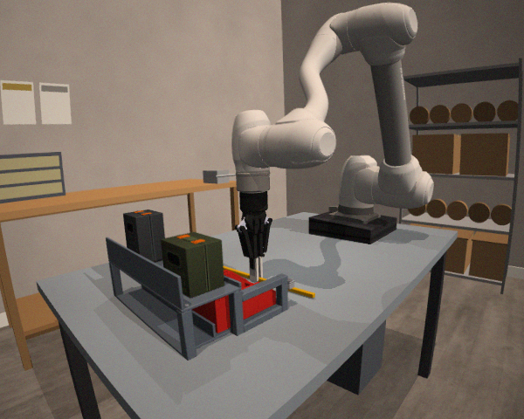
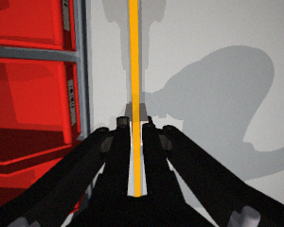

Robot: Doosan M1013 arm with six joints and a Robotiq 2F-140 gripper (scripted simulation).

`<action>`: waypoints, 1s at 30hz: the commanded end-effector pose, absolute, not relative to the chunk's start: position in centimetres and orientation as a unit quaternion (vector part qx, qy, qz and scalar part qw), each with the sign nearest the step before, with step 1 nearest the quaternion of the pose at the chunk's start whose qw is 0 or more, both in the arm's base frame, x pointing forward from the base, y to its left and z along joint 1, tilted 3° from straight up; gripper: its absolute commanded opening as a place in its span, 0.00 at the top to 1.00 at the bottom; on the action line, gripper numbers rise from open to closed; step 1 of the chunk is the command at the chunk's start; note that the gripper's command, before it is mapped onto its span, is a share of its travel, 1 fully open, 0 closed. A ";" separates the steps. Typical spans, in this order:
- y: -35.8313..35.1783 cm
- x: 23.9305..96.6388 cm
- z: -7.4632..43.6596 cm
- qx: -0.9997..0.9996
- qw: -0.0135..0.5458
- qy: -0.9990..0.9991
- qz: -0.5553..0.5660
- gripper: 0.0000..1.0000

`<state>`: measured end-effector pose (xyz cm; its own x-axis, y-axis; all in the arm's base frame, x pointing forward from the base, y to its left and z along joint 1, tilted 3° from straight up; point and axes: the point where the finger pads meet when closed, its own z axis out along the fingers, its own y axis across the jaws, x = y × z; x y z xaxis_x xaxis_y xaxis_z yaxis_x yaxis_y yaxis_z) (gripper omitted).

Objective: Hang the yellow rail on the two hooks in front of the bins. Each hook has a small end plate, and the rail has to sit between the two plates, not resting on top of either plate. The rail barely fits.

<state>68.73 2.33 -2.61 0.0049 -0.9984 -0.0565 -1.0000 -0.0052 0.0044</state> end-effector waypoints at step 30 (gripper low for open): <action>1.1 69.9 2.2 -0.678 0.019 0.734 0.024 0.90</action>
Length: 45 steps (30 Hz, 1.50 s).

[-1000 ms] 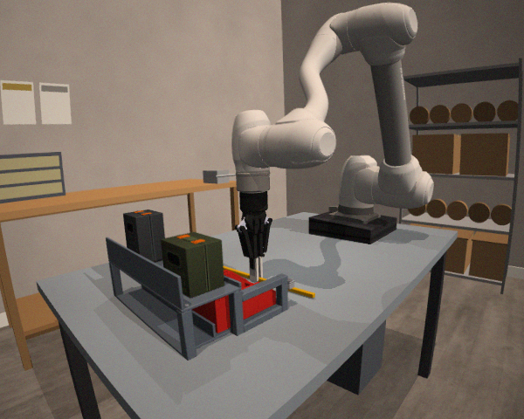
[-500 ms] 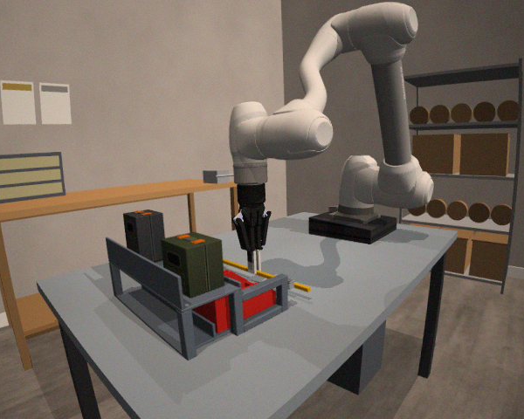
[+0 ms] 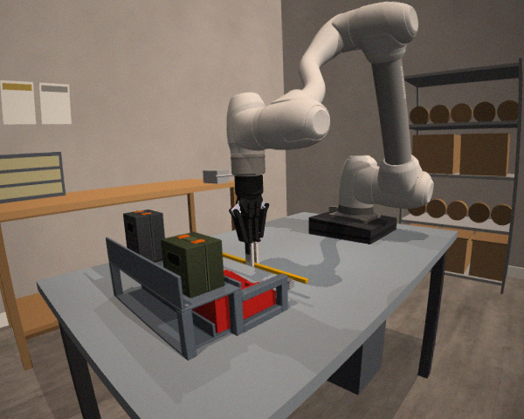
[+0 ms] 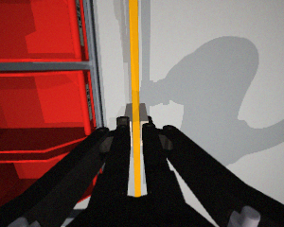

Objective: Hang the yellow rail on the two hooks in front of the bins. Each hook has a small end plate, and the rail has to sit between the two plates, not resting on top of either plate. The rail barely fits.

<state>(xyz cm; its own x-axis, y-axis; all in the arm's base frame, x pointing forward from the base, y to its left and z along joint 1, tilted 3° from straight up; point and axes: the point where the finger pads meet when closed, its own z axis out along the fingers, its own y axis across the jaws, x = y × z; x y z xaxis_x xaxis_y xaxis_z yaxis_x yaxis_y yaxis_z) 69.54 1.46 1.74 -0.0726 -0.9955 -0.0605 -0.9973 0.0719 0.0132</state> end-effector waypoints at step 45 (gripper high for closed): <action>-0.4 71.3 6.1 -0.678 0.019 0.734 0.024 0.90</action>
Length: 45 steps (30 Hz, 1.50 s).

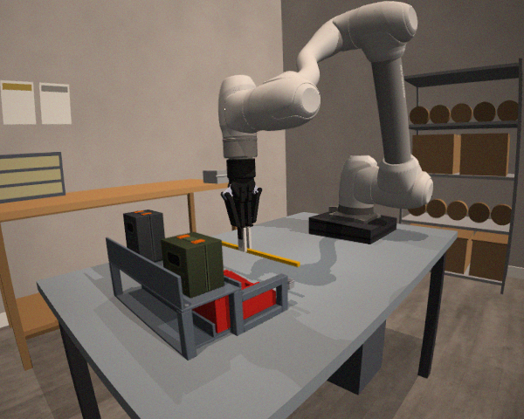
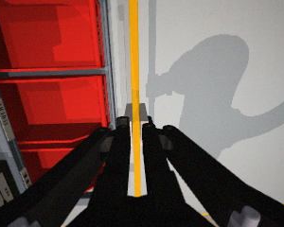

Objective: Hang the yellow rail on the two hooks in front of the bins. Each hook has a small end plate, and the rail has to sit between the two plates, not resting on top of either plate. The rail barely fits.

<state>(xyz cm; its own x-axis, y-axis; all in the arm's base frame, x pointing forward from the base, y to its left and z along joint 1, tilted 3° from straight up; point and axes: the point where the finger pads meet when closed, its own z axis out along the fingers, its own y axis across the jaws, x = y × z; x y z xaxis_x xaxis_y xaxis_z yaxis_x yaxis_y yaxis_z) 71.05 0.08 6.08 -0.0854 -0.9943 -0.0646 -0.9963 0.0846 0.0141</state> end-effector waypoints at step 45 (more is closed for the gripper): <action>-0.1 70.8 5.2 -0.678 0.020 0.735 0.024 0.90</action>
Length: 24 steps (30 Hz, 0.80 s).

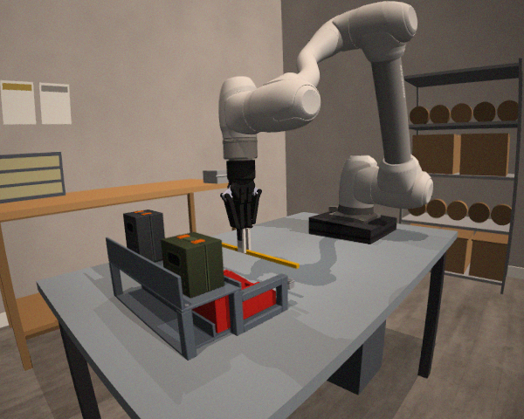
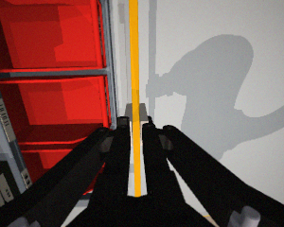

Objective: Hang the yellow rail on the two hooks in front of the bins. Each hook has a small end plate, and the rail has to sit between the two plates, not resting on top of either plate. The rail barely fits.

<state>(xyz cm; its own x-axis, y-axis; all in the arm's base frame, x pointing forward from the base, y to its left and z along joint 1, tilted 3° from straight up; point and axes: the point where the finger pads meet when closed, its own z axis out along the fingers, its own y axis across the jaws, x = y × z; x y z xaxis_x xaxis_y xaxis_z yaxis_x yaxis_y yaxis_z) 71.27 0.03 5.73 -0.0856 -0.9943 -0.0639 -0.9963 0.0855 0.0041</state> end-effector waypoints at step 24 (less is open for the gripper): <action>-0.1 70.5 4.9 -0.678 0.019 0.734 0.024 0.90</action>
